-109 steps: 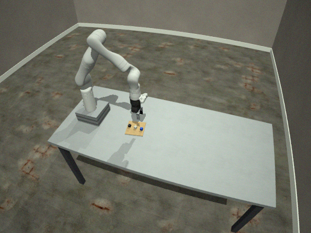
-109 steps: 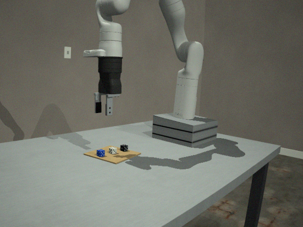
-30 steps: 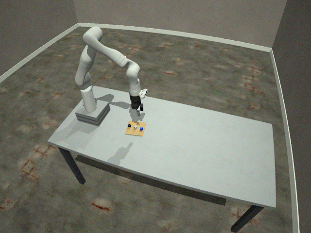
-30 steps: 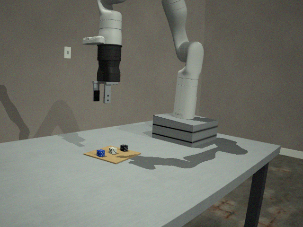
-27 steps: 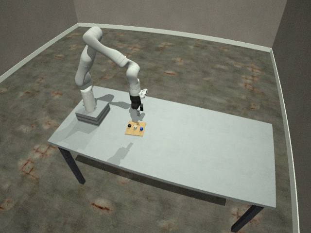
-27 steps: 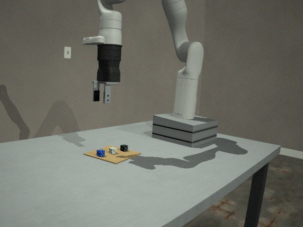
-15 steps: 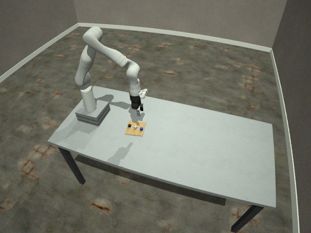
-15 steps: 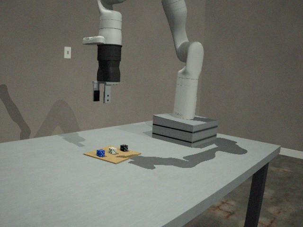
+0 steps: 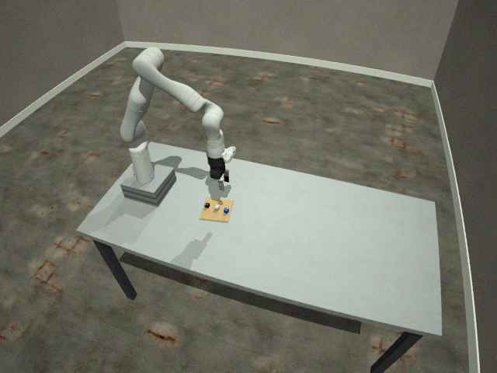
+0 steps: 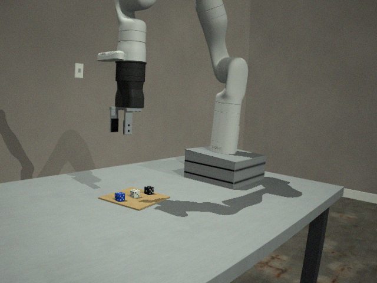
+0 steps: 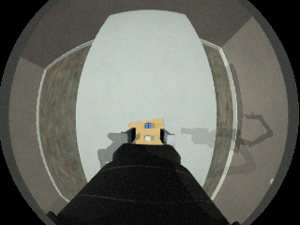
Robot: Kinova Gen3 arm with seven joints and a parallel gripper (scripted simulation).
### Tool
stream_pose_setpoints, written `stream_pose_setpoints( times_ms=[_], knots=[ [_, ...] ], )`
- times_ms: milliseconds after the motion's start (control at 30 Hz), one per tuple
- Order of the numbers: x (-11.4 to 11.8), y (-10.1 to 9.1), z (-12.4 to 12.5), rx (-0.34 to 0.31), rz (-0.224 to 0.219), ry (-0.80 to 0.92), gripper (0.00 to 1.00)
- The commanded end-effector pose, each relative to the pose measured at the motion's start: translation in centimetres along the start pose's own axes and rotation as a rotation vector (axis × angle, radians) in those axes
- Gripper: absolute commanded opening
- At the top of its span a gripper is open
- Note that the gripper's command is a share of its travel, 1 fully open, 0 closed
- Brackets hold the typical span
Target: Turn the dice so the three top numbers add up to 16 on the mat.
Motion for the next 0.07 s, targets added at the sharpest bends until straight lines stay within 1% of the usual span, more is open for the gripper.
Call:
stream_pose_setpoints(
  times_ms=[0,33],
  knots=[
    [0.0,-0.08,0.04,0.002,0.0,0.0,1.0],
    [0.0,-0.08,0.04,0.002,0.0,0.0,1.0]
  ],
)
Point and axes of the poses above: the point where the finger pads meet when closed, its own y axis out along the fingers, its own x axis across the jaws, z = x × y, the point moved 9 cm from there along -y, back along the fingers, and after that the axes turned 1 degree about y, right-handed, at the moved point
